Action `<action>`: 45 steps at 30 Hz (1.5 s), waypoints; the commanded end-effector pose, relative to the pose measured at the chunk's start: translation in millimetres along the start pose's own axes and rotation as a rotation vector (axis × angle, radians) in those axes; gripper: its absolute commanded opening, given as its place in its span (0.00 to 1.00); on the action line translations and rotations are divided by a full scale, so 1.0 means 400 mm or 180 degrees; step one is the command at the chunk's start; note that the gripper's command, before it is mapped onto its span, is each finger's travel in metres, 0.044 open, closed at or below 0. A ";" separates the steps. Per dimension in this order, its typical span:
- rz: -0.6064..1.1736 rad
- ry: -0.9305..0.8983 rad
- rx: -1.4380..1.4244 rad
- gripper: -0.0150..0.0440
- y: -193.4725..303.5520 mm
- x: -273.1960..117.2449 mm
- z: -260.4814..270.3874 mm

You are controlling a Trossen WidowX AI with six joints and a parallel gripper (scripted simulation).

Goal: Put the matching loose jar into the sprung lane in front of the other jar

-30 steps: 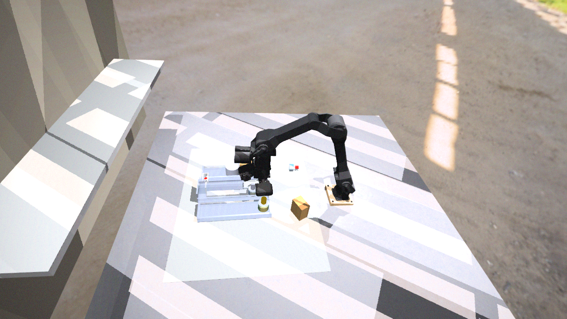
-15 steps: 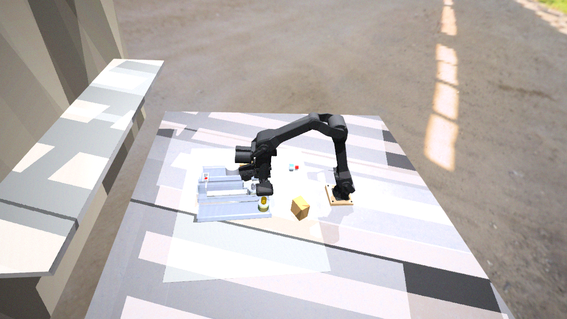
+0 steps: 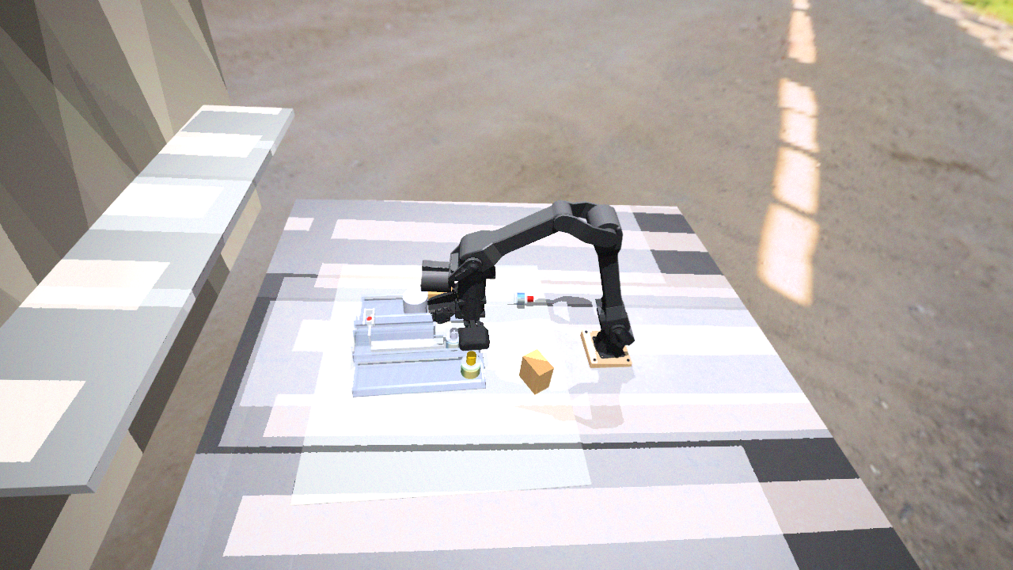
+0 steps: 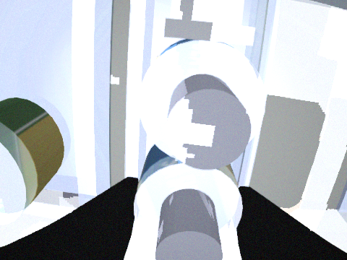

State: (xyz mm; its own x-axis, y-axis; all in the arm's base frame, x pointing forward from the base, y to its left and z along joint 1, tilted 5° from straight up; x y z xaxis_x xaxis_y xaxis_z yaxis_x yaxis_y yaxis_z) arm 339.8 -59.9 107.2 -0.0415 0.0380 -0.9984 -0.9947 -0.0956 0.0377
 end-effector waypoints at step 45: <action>-0.0034 0.0007 0.0006 0.72 0.009 -0.002 0.002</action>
State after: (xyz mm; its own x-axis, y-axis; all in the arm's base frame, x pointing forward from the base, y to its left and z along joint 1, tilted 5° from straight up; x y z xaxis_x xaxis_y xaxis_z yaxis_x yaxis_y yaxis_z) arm 336.2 -59.6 107.5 -0.0295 0.0360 -0.9989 -0.9952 -0.0943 0.0260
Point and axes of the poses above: the point midway between the two fingers, 35 mm back from their tips, its own x axis out along the fingers, its own z axis across the jaws, y = z × x, the point moved 7 cm from there along -x, back along the fingers, and after that the axes turned 9 degrees about -x, right-handed, at the moved point
